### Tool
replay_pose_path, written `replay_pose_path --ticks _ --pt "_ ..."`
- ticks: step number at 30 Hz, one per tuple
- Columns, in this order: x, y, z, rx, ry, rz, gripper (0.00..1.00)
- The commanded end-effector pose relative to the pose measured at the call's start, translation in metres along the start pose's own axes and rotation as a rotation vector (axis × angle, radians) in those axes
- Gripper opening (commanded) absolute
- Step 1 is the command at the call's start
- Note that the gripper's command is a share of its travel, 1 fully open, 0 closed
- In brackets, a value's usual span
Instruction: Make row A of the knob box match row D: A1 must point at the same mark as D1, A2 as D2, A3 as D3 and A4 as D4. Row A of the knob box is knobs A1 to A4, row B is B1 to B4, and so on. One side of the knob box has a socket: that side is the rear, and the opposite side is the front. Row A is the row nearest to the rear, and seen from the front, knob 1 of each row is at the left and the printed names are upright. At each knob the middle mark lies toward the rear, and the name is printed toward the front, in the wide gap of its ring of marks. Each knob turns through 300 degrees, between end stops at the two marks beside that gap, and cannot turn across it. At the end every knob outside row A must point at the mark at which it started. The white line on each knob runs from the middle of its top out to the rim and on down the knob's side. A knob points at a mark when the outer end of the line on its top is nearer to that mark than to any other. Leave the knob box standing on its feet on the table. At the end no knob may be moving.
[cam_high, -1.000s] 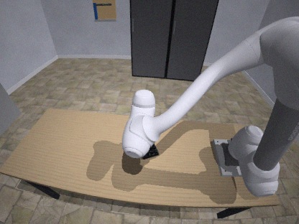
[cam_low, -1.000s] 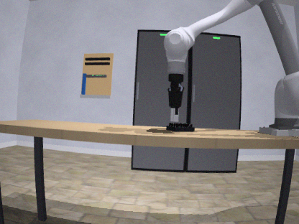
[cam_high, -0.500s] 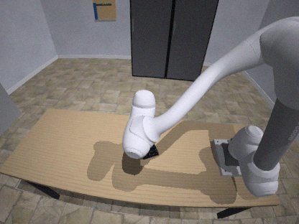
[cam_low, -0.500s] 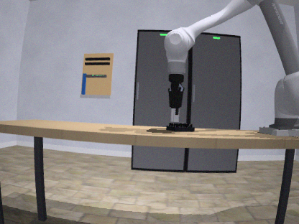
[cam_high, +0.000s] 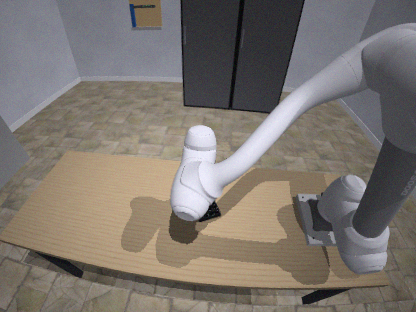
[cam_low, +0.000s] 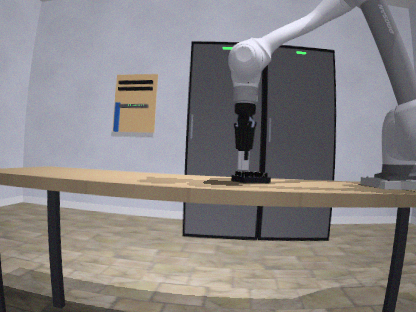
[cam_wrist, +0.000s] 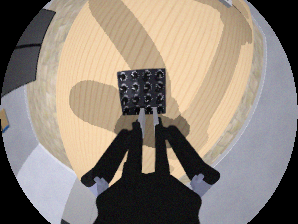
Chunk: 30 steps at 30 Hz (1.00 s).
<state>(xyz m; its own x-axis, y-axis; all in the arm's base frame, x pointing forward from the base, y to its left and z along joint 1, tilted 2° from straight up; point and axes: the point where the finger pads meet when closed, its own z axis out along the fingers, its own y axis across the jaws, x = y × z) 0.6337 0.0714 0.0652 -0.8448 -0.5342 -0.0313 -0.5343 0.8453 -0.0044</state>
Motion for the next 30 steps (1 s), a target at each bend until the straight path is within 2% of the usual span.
replay_pose_path --ticks 1,30 --pt "0.0009 0.002 0.0025 0.001 0.0 0.001 0.12" --pt "0.0009 0.002 0.0086 0.001 0.0 0.001 0.12"
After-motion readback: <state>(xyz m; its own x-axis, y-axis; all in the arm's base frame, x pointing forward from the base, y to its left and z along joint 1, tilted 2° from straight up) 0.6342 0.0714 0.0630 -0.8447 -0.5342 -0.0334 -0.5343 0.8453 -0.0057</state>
